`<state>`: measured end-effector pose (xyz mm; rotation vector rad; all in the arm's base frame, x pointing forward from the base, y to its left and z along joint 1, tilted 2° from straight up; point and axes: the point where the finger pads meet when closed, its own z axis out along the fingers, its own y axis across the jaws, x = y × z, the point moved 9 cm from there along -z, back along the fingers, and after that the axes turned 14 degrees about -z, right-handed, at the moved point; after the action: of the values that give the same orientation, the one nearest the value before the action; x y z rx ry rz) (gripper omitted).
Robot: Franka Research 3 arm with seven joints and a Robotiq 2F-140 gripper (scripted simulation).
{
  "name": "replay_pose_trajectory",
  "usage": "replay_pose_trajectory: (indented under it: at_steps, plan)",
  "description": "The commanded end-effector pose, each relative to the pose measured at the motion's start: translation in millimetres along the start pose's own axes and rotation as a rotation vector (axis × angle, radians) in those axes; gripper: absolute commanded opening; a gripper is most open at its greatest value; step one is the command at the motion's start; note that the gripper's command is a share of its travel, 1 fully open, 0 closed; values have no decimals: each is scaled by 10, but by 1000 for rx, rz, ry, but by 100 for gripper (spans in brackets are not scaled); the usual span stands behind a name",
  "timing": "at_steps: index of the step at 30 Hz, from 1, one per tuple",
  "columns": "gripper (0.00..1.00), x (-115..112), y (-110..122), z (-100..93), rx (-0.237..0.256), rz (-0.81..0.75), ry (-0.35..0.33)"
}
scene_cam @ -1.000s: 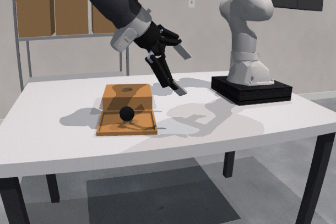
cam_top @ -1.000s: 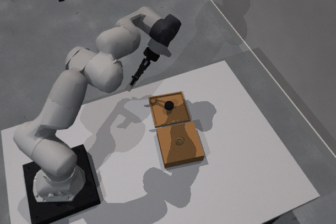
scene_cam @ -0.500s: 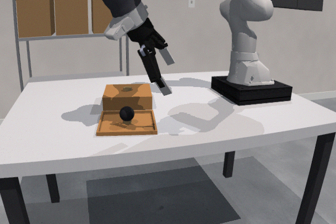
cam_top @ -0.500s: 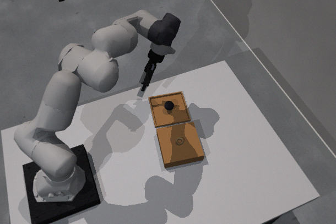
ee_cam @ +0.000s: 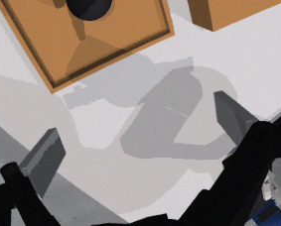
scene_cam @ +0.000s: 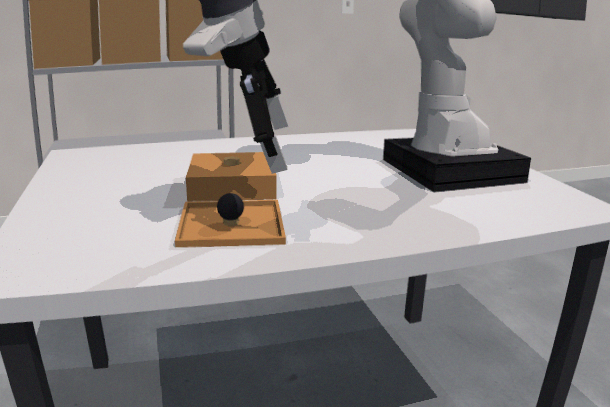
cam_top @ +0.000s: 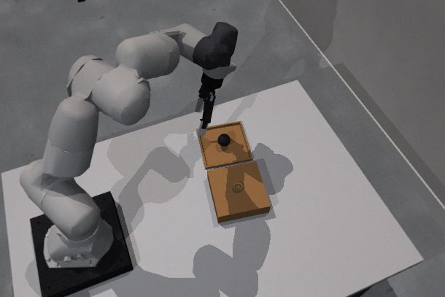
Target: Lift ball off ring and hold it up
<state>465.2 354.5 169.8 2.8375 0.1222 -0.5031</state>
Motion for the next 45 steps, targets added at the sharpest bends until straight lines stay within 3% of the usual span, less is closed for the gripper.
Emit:
replay_pose_trajectory:
  at_steps: [1, 8, 10, 11, 22, 45]
  plan:
    - [100, 173, 33, -26, 56, -116, 108]
    - [100, 311, 176, -11, 88, -182, 204]
    - [100, 311, 176, -11, 88, -182, 204]
    - [100, 365, 231, -3, 100, -206, 241]
    - [100, 580, 455, 38, 144, -302, 384]
    - [100, 588, 464, 40, 146, -305, 390]
